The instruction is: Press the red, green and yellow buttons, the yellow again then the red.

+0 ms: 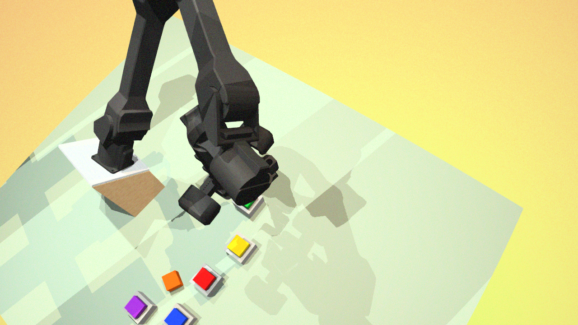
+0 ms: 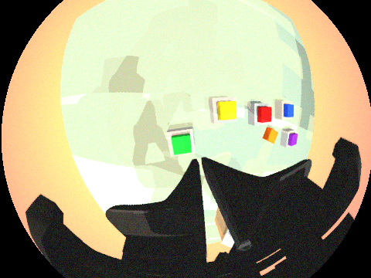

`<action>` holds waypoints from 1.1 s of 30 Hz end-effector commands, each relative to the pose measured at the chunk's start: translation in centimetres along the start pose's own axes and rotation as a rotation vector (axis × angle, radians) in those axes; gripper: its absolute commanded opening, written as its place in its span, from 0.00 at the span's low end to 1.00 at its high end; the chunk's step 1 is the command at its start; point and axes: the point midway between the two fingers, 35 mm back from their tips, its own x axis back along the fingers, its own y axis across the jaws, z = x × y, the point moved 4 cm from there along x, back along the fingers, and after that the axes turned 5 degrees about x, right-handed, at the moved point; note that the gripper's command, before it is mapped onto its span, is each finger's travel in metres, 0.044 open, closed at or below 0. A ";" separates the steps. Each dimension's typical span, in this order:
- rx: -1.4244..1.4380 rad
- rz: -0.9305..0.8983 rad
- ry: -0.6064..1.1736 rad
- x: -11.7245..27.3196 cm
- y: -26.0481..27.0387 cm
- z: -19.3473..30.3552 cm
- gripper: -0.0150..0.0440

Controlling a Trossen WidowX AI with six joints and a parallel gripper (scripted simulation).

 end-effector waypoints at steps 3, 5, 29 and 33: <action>-0.022 -0.011 0.007 -0.3 1.5 1.1 0.29; -0.022 -0.010 0.008 -0.5 1.5 1.1 0.29; -0.022 -0.014 0.006 -8.5 1.7 1.1 0.29; -0.022 -0.015 0.006 -9.1 1.7 1.1 0.29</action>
